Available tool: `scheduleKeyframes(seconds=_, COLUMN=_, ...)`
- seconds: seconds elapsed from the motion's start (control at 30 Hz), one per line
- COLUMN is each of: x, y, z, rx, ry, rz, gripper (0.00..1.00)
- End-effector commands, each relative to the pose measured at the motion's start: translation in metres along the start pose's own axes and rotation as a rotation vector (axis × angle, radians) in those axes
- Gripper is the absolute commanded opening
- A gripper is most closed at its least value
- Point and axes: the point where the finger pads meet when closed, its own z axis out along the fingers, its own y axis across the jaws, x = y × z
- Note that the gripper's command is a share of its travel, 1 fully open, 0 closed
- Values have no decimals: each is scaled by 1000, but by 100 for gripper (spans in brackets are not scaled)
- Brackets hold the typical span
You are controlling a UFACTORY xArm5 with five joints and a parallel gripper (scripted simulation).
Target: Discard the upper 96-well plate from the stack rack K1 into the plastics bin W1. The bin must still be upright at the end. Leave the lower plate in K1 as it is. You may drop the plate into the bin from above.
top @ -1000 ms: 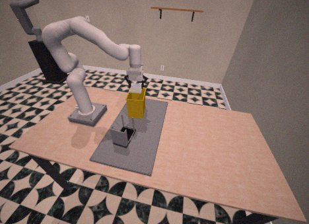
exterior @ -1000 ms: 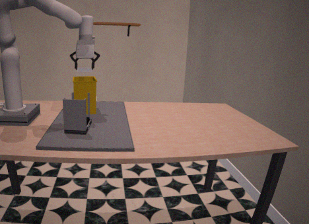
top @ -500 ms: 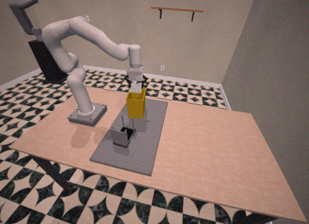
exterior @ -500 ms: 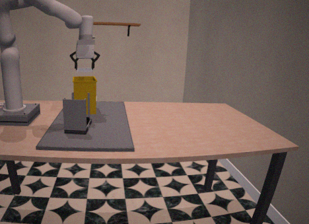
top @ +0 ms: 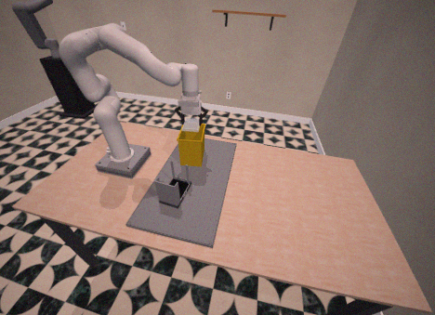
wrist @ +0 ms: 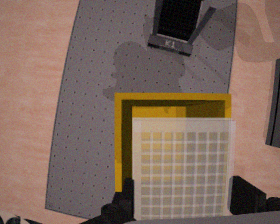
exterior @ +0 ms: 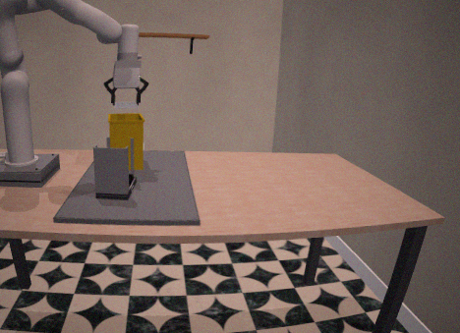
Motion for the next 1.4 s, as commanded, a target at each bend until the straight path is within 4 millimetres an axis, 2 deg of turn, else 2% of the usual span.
scheduleKeyframes(seconds=0.0, x=0, y=-1, z=6, rx=3, ry=-1, rz=0, gripper=0)
scheduleKeyframes(seconds=0.13, x=0, y=-1, z=12, rx=3, ry=-1, rz=0, gripper=0)
scheduleKeyframes(seconds=1.37, x=0, y=-1, z=15, rx=3, ry=-1, rz=0, gripper=0)
